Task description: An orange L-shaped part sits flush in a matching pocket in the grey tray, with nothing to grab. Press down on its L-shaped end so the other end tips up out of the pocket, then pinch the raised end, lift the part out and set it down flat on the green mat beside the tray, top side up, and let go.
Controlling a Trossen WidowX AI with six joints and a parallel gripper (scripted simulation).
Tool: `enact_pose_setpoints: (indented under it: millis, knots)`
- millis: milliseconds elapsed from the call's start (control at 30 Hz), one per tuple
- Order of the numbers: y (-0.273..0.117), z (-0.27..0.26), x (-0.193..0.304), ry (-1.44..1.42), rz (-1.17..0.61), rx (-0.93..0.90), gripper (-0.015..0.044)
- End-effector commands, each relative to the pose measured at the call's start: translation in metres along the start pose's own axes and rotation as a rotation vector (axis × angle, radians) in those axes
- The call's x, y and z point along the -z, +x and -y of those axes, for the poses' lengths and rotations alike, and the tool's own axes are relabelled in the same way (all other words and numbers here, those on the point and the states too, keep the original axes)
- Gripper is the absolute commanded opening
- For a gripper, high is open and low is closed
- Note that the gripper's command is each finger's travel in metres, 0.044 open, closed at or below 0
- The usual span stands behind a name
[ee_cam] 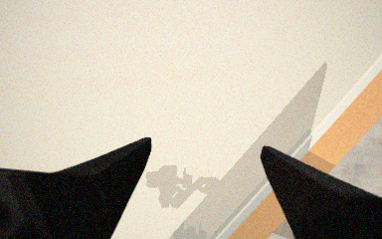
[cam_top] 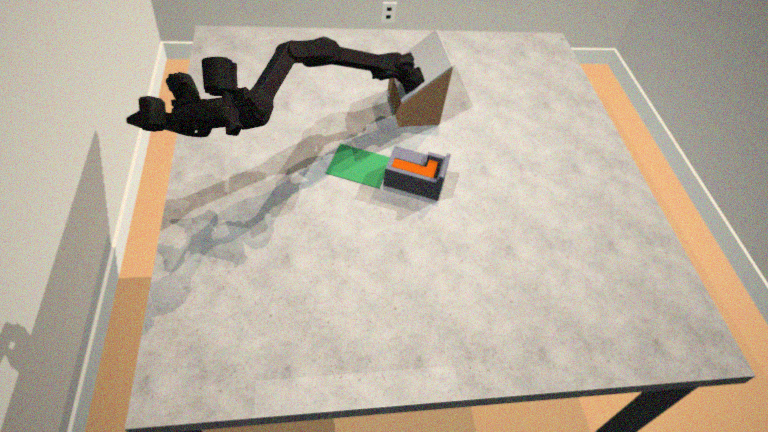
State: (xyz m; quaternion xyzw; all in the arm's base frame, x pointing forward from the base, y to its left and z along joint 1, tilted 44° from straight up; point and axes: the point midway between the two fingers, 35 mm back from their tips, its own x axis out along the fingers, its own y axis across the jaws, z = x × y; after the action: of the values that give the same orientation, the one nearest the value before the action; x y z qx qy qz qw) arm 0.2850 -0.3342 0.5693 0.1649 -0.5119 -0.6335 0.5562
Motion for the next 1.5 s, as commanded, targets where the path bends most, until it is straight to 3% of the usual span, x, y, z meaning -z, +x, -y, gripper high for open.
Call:
enact_pose_setpoints:
  millis: [0, 267, 533, 767, 1167, 1467]
  knots:
    - [-0.003, -0.001, 0.006, -0.011, -0.016, -0.007, 0.0374]
    - [-0.084, -0.01, 0.106, -0.243, -0.326, -0.167, 0.018]
    - [-0.197, 0.013, 0.187, -0.442, -0.653, -0.298, 0.018]
    - [-0.305, 0.06, 0.226, -0.631, -0.925, -0.389, 0.018]
    - [-0.468, 0.189, 0.215, -1.052, -1.323, -0.484, 0.018]
    - [-0.536, 0.312, 0.142, -1.509, -1.488, -0.486, 0.018]
